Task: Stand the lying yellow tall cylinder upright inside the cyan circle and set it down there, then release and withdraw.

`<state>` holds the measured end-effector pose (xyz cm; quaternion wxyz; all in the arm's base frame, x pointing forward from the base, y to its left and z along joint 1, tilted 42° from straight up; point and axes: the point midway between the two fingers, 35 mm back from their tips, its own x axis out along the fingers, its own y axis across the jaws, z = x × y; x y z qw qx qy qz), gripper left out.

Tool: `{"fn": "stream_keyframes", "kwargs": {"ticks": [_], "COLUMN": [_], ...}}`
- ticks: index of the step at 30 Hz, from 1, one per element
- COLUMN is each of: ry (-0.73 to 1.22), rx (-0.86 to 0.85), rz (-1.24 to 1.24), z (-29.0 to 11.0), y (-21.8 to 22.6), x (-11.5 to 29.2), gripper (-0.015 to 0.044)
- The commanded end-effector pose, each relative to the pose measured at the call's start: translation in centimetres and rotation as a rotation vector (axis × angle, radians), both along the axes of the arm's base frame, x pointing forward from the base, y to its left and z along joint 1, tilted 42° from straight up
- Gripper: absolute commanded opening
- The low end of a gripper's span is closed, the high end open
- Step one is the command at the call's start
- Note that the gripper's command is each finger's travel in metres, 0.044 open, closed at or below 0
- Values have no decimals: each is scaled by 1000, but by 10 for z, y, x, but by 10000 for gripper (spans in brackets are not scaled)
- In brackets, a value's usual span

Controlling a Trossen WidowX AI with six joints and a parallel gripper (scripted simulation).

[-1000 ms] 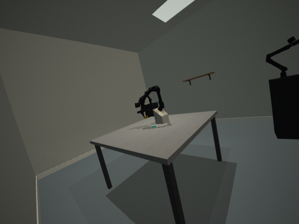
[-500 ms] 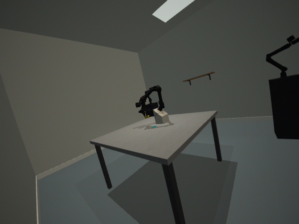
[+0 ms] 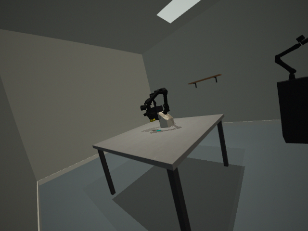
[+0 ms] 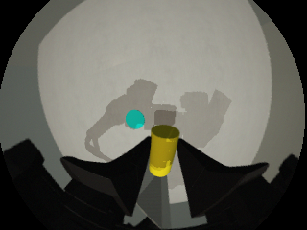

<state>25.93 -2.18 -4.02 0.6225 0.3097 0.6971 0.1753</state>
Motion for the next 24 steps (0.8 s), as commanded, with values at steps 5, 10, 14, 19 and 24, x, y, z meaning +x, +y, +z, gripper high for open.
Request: {"fn": "stream_keyframes", "kwargs": {"ticks": [5,10,14,19,24], "ry": [105,173,228,296,364], "rx": [1,-2,-4,-6,-9], "rz": [-120,-199,-262,-340,-418], "z": [7,11,14,19,23], "y": [7,12,15,19,23], "x": [-1,-2,-2,-2,-3], "gripper": [105,105,105,105,105]}}
